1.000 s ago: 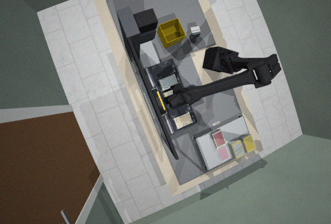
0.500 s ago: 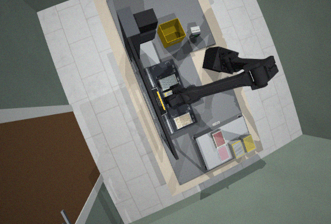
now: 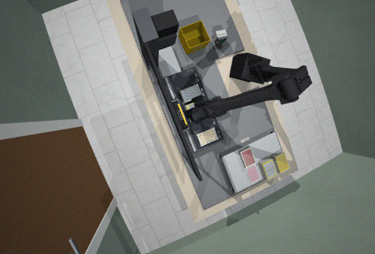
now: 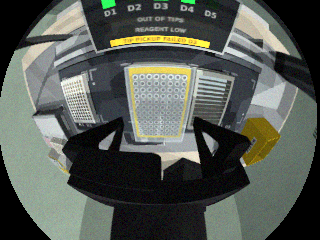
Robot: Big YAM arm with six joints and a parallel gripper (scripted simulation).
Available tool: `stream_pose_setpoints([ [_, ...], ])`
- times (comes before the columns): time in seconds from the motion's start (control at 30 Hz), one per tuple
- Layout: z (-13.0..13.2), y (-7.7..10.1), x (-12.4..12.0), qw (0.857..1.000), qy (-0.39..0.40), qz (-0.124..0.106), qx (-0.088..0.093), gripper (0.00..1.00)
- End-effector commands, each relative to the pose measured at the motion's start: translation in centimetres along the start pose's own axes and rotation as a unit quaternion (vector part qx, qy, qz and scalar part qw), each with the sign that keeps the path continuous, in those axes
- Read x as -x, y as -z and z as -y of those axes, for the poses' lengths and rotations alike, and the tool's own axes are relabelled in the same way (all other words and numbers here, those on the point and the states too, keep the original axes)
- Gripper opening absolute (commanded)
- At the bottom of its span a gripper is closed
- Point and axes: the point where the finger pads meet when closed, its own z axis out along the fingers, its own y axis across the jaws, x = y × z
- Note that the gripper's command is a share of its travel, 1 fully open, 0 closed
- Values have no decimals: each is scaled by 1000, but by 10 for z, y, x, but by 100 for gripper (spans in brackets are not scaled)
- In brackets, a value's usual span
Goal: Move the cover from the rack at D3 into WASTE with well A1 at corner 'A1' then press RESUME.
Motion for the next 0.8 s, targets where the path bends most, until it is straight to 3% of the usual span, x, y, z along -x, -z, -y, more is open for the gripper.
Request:
stream_pose_setpoints([
  [0.0,-1,-15,-1,1000,-7,-1,-3,100],
  [0.77,2,-46,-1,1000,-11,-1,-3,100],
])
